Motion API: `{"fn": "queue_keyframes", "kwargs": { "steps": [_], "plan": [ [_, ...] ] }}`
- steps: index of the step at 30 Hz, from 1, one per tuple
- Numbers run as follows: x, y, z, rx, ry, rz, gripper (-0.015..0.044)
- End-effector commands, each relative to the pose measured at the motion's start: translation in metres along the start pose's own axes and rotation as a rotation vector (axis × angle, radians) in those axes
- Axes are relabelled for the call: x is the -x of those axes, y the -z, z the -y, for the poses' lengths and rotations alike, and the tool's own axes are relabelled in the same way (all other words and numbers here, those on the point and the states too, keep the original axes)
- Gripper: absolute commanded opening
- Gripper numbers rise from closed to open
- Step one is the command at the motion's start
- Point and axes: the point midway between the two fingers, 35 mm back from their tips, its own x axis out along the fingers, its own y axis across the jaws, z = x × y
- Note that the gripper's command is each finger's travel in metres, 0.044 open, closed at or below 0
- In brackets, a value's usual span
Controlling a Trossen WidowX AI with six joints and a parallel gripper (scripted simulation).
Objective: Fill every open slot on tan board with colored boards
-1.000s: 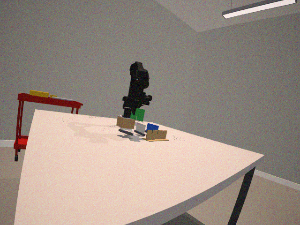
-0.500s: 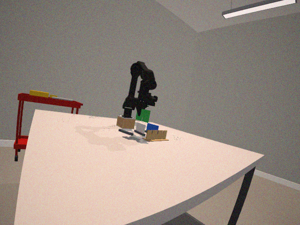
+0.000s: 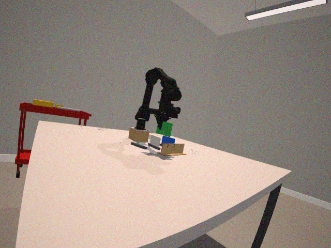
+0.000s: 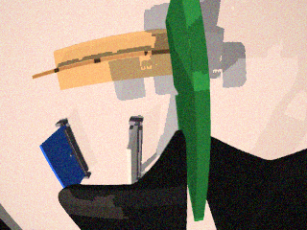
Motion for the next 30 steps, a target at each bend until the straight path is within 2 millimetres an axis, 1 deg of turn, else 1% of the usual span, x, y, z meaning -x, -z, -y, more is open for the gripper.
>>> {"fn": "queue_keyframes", "kwargs": {
  "steps": [1, 12, 15, 22, 30],
  "plan": [
    [0.001, -0.008, -0.004, -0.013, 0.005, 0.003, 0.0000],
    [-0.001, -0.030, -0.020, -0.041, 0.002, 0.005, 0.0000],
    [-0.003, -0.030, -0.021, -0.041, 0.002, 0.005, 0.0000],
    [-0.020, -0.030, -0.021, -0.041, 0.002, 0.005, 0.0000],
    [-0.024, -0.030, -0.020, -0.041, 0.002, 0.005, 0.0000]
  ]
}}
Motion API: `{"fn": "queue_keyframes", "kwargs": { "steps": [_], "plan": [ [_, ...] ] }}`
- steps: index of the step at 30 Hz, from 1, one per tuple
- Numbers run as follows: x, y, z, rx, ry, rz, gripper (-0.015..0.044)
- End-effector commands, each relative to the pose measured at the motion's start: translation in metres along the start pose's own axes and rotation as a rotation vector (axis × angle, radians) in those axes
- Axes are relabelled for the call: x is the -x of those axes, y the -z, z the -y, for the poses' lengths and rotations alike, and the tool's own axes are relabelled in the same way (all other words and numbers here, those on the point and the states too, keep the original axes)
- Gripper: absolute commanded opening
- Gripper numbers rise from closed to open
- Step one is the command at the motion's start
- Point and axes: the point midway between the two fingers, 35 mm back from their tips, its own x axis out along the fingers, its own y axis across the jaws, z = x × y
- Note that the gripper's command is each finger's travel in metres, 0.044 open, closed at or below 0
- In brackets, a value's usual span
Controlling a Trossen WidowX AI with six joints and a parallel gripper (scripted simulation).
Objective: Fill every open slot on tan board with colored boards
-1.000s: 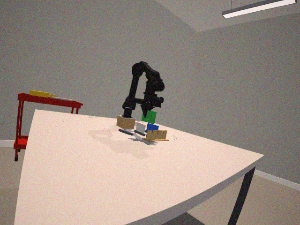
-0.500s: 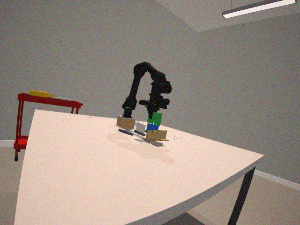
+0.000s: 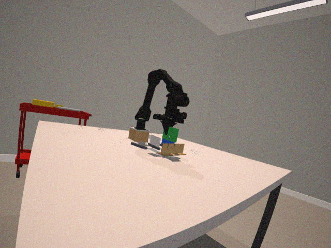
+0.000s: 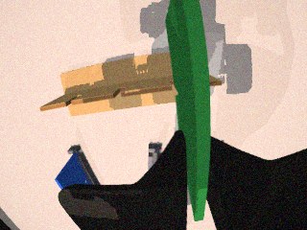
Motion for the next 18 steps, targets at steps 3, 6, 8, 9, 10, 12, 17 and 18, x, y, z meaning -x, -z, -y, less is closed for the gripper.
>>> {"fn": "queue_keyframes", "kwargs": {
  "steps": [3, 6, 8, 9, 10, 12, 17, 18],
  "plan": [
    [-0.0039, 0.0012, 0.0003, -0.005, 0.003, -0.003, 0.0000],
    [-0.0056, 0.0011, 0.0004, -0.005, 0.003, -0.003, 0.0000],
    [-0.0067, 0.0011, 0.0004, -0.005, 0.003, -0.003, 0.0000],
    [-0.0073, 0.0011, 0.0004, -0.005, 0.003, -0.003, 0.0000],
    [-0.0078, 0.0012, 0.0004, -0.005, 0.003, -0.003, 0.0000],
    [-0.0089, 0.0012, 0.0004, -0.005, 0.003, -0.003, 0.0000],
    [-0.0118, 0.0012, 0.0004, -0.005, 0.003, -0.003, 0.0000],
    [-0.0123, 0.0012, 0.0004, -0.005, 0.003, -0.003, 0.0000]
  ]
}}
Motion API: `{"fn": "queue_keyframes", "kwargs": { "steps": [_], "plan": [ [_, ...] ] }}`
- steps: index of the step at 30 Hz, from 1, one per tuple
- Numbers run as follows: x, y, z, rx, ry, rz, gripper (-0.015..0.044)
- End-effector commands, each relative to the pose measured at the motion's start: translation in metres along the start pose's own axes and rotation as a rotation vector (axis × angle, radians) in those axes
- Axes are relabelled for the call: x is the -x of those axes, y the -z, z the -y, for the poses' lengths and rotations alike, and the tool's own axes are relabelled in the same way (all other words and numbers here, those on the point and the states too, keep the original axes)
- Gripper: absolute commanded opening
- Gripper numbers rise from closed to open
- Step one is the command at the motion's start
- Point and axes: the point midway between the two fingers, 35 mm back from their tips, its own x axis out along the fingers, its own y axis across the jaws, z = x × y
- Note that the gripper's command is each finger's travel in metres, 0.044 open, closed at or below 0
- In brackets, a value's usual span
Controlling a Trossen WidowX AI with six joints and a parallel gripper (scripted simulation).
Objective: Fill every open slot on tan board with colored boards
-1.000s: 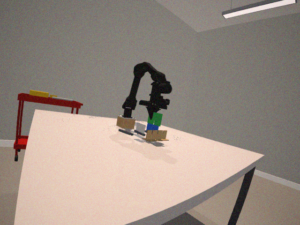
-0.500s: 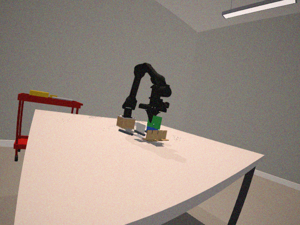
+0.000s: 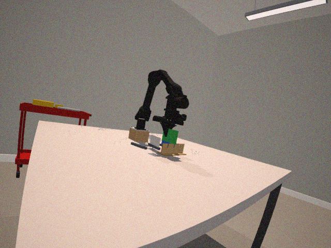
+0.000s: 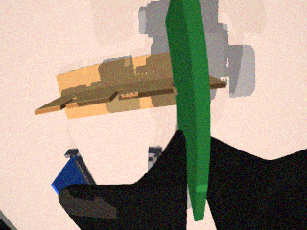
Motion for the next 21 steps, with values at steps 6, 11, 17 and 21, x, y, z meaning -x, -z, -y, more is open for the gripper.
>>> {"fn": "queue_keyframes", "kwargs": {
  "steps": [6, 11, 17, 21],
  "plan": [
    [-0.006, 0.001, 0.000, -0.004, 0.003, -0.004, 0.0000],
    [-0.009, 0.001, 0.000, -0.004, 0.003, -0.004, 0.0000],
    [-0.012, 0.001, 0.000, -0.004, 0.003, -0.004, 0.0000],
    [-0.015, 0.001, 0.000, -0.004, 0.003, -0.004, 0.0000]
  ]
}}
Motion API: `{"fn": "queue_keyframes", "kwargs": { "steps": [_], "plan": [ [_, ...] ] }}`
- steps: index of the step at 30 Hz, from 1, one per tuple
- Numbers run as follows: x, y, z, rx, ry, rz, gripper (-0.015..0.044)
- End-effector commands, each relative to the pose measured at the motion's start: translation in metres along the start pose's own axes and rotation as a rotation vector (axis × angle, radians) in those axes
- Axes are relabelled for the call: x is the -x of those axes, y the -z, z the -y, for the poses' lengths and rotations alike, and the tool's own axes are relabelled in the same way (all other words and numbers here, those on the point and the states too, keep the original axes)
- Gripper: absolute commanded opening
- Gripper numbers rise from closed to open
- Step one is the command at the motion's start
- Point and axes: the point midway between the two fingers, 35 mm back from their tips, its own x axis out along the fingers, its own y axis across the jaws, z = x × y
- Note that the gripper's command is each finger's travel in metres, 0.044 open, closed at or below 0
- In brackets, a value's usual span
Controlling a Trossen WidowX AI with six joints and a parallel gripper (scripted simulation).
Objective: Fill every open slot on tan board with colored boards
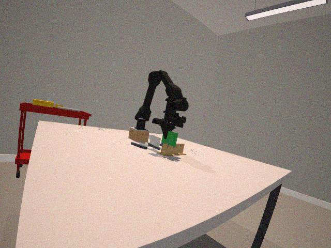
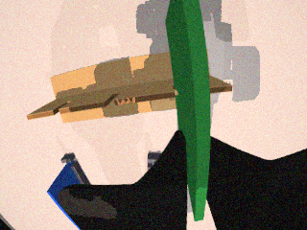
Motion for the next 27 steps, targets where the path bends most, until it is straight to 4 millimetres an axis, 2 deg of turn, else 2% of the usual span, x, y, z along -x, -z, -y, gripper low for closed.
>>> {"fn": "queue_keyframes", "kwargs": {
  "steps": [1, 27],
  "plan": [
    [-0.003, 0.001, 0.000, -0.003, 0.003, -0.004, 0.0000],
    [-0.019, 0.001, 0.000, -0.003, 0.003, -0.004, 0.0000]
  ]
}}
